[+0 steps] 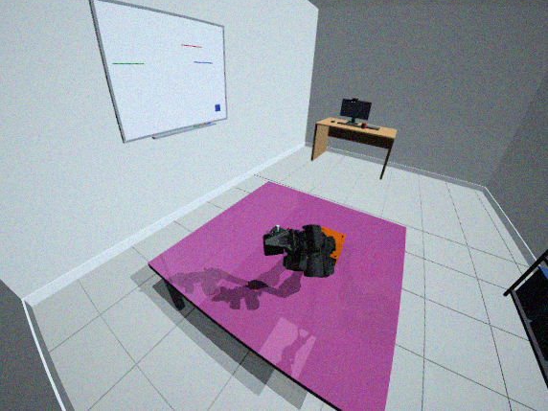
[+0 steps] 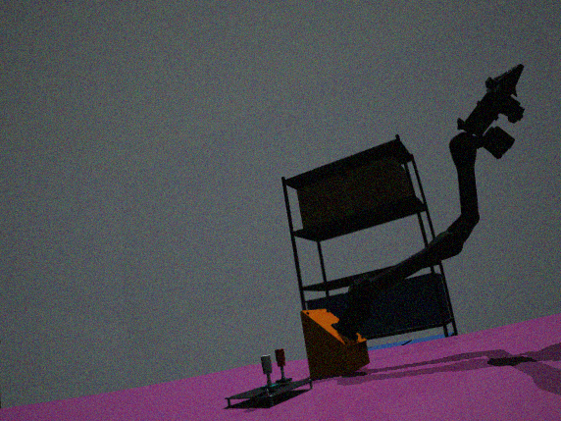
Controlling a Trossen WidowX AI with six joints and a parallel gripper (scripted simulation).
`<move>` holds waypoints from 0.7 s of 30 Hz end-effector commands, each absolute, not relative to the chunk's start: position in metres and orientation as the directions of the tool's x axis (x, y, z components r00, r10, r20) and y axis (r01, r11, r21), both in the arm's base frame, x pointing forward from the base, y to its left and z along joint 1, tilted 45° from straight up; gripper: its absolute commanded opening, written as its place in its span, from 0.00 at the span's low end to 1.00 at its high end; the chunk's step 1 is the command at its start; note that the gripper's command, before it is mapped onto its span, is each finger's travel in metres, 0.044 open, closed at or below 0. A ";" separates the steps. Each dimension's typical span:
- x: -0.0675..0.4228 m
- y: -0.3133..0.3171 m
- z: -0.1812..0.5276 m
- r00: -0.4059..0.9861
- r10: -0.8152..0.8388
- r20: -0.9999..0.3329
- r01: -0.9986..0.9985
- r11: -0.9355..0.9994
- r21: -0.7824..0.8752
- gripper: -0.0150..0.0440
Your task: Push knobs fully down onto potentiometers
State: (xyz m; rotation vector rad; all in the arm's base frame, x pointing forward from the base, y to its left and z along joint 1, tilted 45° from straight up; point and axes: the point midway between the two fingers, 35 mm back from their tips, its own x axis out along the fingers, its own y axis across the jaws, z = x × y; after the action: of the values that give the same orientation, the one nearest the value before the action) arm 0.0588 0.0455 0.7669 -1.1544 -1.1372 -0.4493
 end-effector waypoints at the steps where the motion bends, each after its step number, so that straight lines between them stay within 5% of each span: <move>1: 0.086 -0.011 0.762 0.475 0.132 0.870 0.755 0.447 -0.480 0.25; 9: 0.137 -0.098 0.737 0.591 -0.055 0.805 0.692 0.548 -0.470 0.25; 21: 0.175 -0.123 0.713 0.666 -0.084 0.741 0.585 0.676 -0.448 0.25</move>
State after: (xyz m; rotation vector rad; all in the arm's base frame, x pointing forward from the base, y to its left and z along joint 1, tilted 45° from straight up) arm 0.1538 -0.1000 0.7279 -0.7974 -0.8197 -0.4310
